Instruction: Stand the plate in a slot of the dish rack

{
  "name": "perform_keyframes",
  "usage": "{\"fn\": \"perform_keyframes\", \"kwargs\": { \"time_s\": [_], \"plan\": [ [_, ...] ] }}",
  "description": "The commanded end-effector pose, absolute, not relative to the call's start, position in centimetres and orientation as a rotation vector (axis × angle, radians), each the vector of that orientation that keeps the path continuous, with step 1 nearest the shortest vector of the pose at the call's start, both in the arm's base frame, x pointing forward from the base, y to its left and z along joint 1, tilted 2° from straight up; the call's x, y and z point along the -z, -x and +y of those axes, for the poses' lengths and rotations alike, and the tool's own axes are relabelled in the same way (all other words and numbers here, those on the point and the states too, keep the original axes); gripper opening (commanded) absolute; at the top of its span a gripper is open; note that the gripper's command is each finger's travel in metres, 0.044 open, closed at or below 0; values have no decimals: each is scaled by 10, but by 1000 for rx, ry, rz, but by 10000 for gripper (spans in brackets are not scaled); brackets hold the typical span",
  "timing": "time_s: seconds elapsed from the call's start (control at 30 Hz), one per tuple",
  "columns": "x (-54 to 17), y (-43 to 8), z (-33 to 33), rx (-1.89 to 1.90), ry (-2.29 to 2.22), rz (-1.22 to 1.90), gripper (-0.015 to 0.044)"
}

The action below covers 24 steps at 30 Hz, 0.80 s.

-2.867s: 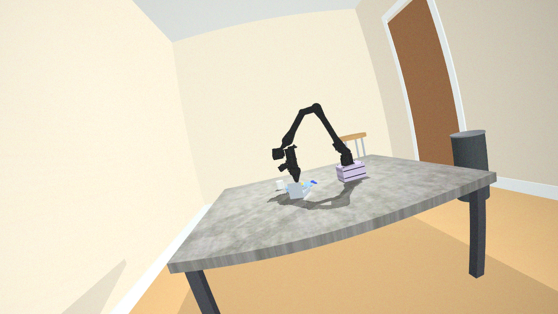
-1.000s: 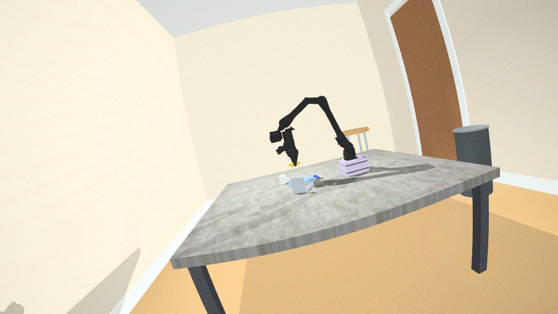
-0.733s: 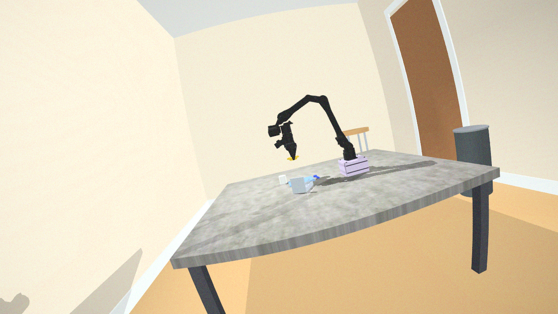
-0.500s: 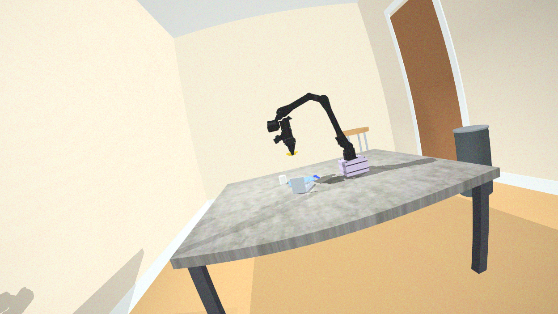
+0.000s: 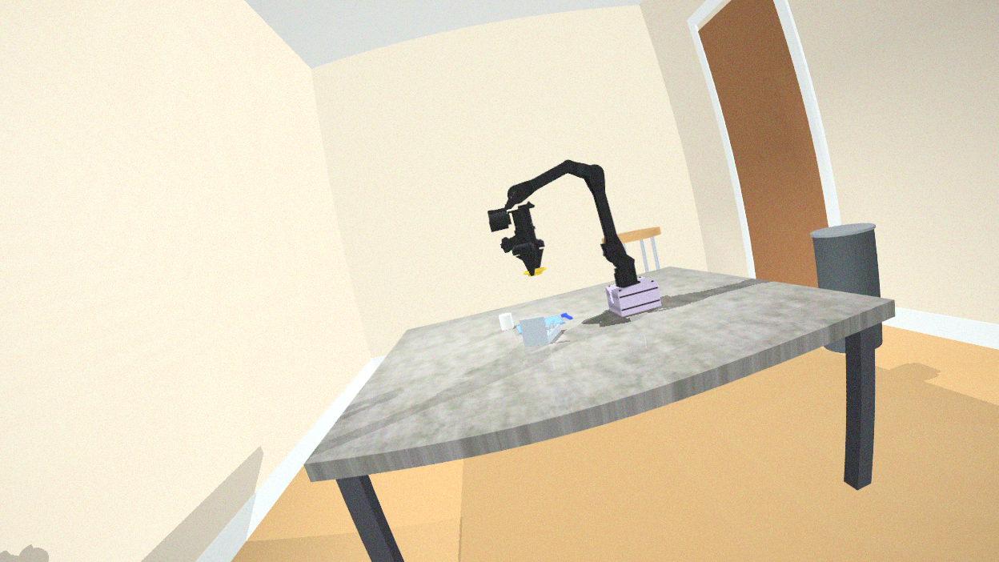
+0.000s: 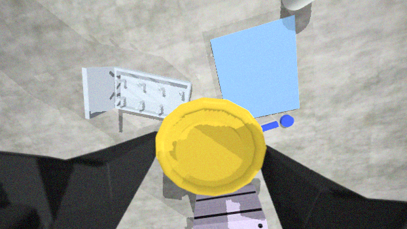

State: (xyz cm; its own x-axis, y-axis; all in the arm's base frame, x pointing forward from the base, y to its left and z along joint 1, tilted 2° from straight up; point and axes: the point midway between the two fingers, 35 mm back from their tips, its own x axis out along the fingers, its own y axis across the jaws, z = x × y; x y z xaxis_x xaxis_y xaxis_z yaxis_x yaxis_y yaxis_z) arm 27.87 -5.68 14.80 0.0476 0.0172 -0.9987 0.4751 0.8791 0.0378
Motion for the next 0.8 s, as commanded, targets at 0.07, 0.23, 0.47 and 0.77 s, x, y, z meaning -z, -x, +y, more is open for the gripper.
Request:
{"fn": "perform_keyframes", "kwargs": {
  "time_s": [0.07,0.23,0.47,0.77],
  "plan": [
    [-148,-271,-46,423,-465,1478,0],
    [-141,-277,-45,384,-474,1469,0],
    [-111,-302,-40,205,-503,1412,0],
    [-78,-330,-36,-46,-518,1288,0]
  ]
}}
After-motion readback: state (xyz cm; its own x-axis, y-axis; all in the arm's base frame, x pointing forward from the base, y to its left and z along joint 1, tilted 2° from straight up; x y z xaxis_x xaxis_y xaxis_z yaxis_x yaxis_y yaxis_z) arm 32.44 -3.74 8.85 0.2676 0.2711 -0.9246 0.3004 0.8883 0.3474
